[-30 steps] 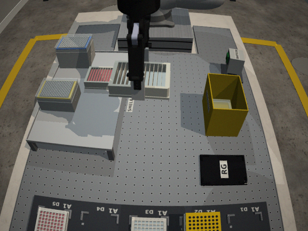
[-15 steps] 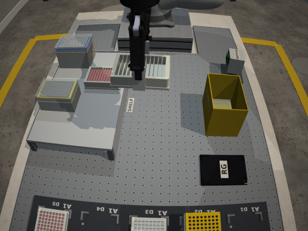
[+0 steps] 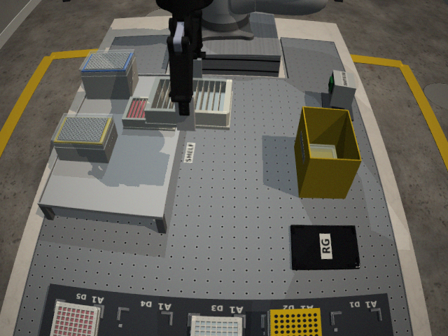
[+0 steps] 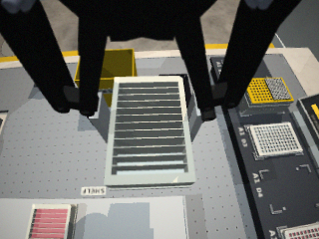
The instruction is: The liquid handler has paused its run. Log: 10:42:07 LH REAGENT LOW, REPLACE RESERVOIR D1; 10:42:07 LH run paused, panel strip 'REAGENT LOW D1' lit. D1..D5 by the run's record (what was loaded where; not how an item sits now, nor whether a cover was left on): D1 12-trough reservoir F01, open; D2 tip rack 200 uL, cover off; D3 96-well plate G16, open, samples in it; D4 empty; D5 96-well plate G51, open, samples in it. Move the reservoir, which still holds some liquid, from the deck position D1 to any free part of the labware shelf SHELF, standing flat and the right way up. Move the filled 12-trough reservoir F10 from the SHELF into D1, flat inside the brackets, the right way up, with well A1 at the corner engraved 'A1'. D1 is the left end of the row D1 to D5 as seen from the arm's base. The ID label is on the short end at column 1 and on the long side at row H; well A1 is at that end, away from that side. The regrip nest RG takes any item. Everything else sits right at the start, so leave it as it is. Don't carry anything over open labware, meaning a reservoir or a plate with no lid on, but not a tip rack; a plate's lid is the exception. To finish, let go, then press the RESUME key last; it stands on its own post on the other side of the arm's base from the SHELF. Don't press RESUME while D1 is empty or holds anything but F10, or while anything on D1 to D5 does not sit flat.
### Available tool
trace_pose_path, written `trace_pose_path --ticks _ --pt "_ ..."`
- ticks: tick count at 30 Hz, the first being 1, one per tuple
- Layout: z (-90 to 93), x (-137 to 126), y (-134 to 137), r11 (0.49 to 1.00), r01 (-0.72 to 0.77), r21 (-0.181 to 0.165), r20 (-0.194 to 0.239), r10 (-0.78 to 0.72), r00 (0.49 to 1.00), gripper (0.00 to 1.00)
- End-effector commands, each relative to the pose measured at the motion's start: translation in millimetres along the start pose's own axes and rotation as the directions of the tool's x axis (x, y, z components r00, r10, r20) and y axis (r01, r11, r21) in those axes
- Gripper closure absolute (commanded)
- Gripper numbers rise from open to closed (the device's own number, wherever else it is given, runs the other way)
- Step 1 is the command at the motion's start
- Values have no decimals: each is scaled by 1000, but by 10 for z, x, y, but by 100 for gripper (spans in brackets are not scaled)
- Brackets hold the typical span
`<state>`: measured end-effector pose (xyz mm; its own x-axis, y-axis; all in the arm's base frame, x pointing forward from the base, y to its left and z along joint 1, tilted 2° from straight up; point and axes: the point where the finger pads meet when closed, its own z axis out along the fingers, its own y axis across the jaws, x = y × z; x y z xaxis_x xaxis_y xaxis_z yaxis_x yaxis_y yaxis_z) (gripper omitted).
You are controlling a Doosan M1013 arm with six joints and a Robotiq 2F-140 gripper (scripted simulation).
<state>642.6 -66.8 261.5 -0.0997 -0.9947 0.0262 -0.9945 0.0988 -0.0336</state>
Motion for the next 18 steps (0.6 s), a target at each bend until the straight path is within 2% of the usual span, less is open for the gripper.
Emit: trace_pose_path --ticks 1,18 --pt "-1 87 -4 1000 0 0 0 0 1000 100" --pt "-1 436 -21 1000 0 0 0 0 1000 100"
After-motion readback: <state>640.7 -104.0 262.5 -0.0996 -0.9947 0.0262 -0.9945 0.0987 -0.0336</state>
